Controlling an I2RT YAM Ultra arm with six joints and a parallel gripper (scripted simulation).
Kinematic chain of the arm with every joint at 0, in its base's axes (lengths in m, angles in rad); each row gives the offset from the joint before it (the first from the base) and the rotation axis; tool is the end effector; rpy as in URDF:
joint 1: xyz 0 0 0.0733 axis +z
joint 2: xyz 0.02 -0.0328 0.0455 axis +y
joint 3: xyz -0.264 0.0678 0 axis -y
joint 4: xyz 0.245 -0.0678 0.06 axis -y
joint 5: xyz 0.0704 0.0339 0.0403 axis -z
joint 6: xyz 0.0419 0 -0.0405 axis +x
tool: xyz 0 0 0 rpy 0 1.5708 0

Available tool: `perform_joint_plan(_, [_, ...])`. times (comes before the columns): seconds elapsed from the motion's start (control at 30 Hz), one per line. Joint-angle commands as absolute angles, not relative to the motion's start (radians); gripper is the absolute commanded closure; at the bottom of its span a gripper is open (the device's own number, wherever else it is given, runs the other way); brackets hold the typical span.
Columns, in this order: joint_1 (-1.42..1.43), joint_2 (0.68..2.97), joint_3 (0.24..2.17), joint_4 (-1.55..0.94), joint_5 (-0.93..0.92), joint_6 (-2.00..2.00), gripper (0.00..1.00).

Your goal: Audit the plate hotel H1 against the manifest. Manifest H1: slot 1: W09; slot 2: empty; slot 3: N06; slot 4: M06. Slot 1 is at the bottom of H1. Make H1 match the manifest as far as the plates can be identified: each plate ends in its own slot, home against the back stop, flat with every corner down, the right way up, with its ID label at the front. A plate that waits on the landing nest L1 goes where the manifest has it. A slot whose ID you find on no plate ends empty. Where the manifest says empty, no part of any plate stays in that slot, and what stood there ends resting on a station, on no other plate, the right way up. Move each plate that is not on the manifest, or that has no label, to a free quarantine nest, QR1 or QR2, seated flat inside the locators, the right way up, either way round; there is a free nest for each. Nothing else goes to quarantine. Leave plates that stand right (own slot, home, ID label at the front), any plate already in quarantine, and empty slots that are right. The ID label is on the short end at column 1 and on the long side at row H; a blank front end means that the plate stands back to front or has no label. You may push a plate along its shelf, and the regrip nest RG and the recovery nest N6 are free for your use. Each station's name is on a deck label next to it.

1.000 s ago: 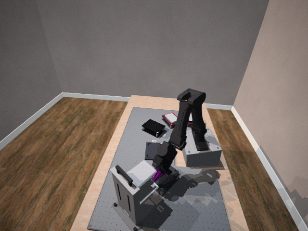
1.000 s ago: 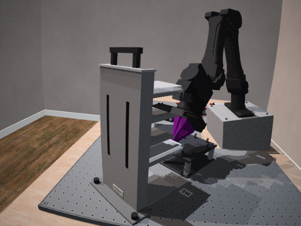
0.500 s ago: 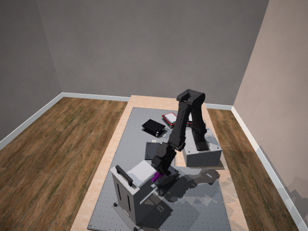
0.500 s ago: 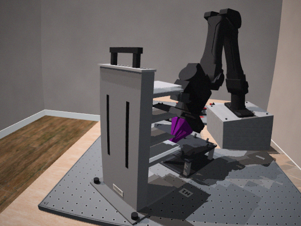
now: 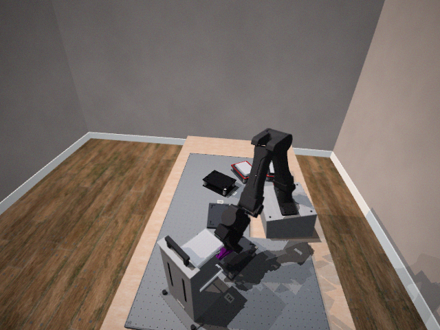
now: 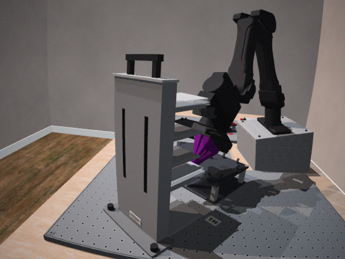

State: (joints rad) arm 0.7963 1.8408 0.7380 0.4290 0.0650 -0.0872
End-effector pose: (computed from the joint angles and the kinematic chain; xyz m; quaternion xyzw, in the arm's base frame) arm 0.2404 0.2434 0.1115 -0.3723 0.8202 0.1230 0.4166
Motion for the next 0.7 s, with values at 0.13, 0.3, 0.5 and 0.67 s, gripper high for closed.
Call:
perform_joint_plan(0.13, [0.798,1.844,0.767,0.427,0.065,-0.085,1.0])
perform_joint_plan(0.3, [0.798,1.853,0.781,0.421,0.066,-0.085,1.0])
perform_joint_plan(0.5, [0.798,1.859,0.793,0.416,0.066,-0.085,1.0])
perform_joint_plan(0.67, [0.798,1.868,0.808,0.41,0.066,-0.085,1.0])
